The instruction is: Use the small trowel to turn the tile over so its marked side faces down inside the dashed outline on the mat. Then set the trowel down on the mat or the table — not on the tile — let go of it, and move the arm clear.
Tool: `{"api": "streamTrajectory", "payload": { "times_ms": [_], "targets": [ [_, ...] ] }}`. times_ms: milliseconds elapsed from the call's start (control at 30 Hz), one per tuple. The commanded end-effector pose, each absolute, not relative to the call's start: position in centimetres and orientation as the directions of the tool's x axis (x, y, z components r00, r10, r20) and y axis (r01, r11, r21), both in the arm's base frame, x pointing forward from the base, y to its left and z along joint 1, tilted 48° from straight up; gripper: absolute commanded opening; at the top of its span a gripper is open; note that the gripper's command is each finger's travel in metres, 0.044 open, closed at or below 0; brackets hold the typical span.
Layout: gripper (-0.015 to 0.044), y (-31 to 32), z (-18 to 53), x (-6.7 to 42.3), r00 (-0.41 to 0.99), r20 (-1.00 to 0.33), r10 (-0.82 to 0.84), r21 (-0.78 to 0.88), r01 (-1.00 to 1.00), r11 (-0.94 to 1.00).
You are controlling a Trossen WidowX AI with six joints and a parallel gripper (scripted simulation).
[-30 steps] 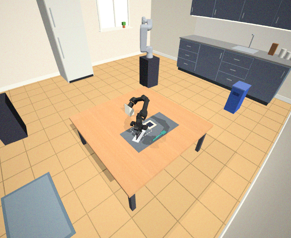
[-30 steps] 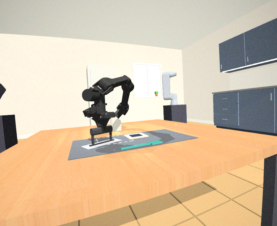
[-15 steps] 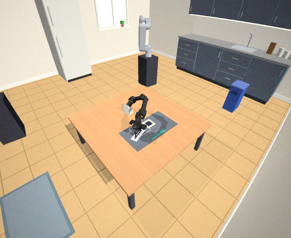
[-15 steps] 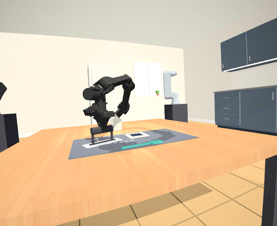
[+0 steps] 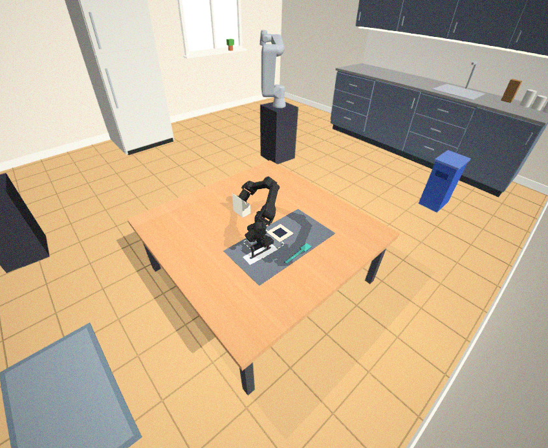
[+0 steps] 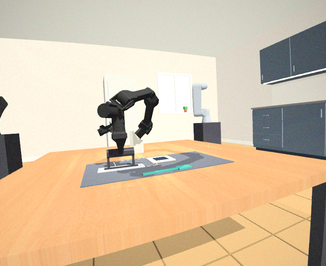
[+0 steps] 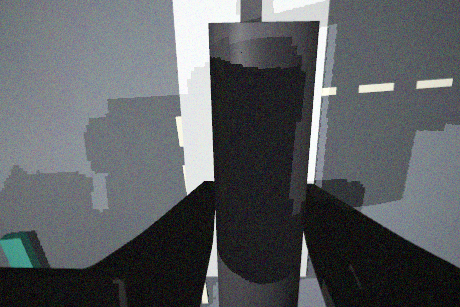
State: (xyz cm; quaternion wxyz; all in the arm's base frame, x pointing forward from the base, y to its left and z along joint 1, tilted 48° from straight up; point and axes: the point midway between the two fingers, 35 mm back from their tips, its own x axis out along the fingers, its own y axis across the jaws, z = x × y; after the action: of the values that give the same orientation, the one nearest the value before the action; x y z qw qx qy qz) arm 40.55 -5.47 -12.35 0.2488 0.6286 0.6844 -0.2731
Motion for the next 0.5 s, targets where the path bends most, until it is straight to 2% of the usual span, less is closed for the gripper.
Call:
{"api": "streamTrajectory", "payload": {
  "times_ms": [0,167,433,467],
  "targets": [
    [0.0130,-5.25,-12.44,40.34,-0.095,-0.680,0.727,-0.162,0.987,-0.023],
    [0.0130,-5.25,-12.44,40.34,-0.095,-0.680,0.727,-0.252,0.961,-0.110],
    [0.0130,-5.25,-12.44,40.34,-0.095,-0.680,0.727,-0.255,0.960,-0.114],
    [0.0156,-5.25,-12.44,40.34,-0.095,-0.680,0.727,-0.255,0.960,-0.114]
  ]
}}
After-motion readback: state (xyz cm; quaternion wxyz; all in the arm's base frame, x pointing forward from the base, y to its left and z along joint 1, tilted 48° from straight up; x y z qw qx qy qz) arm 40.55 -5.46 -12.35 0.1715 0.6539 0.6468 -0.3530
